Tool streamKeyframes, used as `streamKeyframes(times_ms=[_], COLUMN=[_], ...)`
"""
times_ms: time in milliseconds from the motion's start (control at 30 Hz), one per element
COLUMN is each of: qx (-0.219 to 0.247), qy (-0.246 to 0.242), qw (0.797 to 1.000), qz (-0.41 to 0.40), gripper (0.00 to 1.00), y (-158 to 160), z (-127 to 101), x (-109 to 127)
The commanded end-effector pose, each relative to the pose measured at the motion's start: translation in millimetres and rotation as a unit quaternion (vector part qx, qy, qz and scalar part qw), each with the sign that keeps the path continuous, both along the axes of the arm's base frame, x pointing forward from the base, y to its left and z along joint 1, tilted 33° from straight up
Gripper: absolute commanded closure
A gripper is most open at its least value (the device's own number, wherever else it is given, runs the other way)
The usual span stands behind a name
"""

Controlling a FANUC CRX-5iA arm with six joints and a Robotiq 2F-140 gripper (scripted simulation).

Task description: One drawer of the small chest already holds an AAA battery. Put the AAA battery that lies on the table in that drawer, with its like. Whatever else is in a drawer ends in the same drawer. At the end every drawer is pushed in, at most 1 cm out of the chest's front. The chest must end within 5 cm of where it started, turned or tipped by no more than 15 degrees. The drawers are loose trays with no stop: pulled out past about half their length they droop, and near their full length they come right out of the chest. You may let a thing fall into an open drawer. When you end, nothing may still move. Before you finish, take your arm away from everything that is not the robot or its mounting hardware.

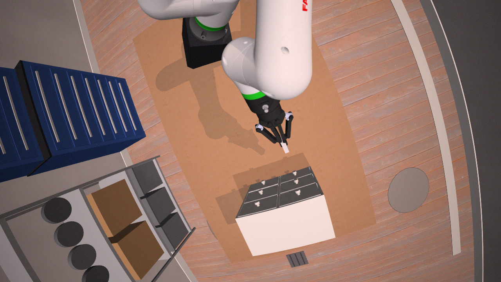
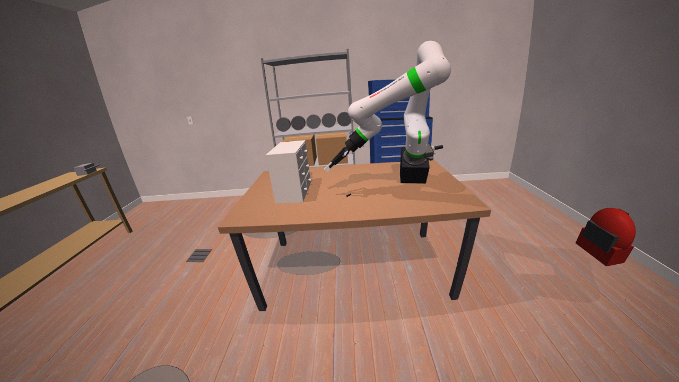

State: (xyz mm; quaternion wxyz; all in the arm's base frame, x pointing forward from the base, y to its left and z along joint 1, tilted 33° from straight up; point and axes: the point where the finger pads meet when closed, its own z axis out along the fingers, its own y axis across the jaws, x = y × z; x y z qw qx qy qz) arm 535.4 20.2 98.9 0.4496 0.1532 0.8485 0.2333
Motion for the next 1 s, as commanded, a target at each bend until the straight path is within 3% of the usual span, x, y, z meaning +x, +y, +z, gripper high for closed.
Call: streamKeyframes(times_ms=[0, 500, 967], qx=[-0.003, -0.009, -0.012], qy=[-0.035, -0.124, -0.154], qw=[0.999, 0.989, 0.983], qz=[-0.03, -0.085, -0.105], gripper=[1.0, 1.0, 1.0], y=[-2.2, 4.9, 6.0], z=[-5.2, -17.4, -21.8], x=[9.7, 30.0, 36.6])
